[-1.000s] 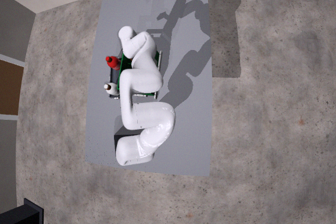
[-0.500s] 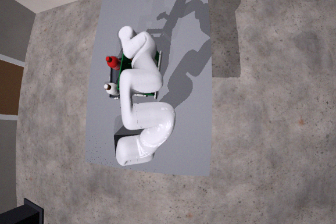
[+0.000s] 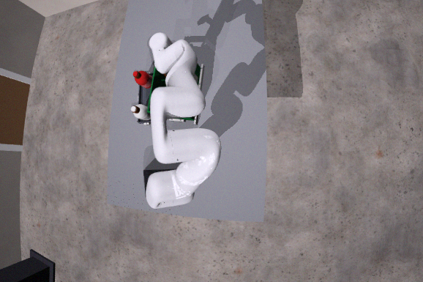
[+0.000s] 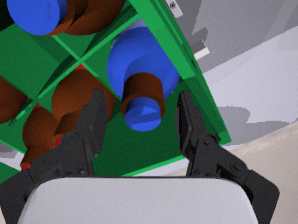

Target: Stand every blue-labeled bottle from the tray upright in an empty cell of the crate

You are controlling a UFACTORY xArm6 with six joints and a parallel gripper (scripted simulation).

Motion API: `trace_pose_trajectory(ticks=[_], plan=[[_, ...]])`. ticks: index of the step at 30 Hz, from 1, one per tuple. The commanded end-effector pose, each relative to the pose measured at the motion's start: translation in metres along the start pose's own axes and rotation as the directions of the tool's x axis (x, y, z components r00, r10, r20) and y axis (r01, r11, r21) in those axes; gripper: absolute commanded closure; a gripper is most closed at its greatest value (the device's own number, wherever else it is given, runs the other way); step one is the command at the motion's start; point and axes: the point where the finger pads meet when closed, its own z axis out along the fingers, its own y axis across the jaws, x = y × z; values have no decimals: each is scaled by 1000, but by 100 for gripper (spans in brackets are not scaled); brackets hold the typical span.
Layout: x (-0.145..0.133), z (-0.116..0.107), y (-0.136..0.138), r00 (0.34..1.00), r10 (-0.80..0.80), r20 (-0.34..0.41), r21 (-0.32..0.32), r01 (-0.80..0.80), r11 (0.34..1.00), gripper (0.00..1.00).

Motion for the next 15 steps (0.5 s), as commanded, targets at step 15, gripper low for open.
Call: trace_pose_trajectory(ticks=[15], plan=[[1, -23, 1, 1000, 1, -4, -3, -1, 1000, 35]])
